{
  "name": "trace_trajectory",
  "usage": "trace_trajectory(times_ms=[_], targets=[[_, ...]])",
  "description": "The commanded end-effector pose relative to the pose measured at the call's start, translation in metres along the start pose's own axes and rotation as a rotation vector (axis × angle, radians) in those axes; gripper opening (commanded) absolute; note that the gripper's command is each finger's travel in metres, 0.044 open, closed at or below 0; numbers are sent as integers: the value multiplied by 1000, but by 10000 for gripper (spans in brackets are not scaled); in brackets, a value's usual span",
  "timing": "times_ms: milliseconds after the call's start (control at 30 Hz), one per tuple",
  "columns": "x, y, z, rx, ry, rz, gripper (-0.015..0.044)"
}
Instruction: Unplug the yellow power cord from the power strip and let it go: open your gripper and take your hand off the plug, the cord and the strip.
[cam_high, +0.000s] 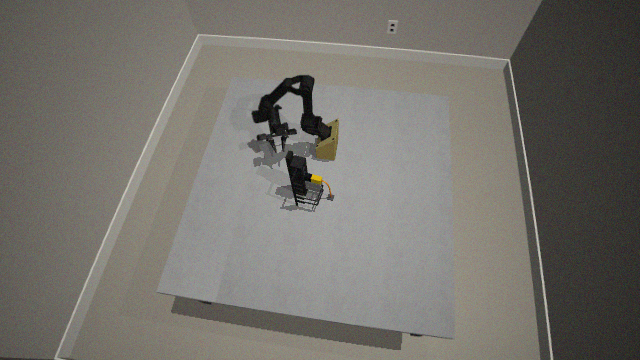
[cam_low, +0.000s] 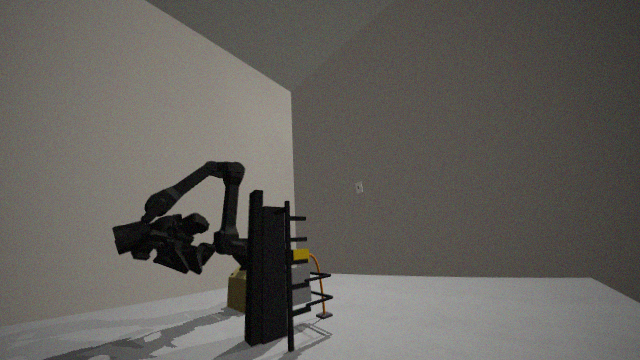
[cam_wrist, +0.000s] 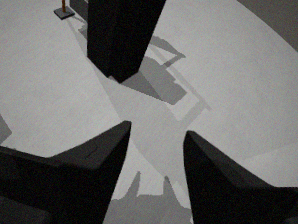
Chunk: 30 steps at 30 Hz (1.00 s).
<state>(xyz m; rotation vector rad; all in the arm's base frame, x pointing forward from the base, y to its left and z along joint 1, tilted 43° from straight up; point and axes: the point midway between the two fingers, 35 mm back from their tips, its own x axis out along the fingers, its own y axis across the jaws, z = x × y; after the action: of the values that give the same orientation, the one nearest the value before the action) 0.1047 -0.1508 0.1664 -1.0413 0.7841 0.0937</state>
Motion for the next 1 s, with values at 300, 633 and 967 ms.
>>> trace_trajectory(times_ms=[300,633,967], targets=[[19,-20,-2,224,9,117,160],[39,-37,3,385,41,182,160],[65,-56,14,544,87,219,160]])
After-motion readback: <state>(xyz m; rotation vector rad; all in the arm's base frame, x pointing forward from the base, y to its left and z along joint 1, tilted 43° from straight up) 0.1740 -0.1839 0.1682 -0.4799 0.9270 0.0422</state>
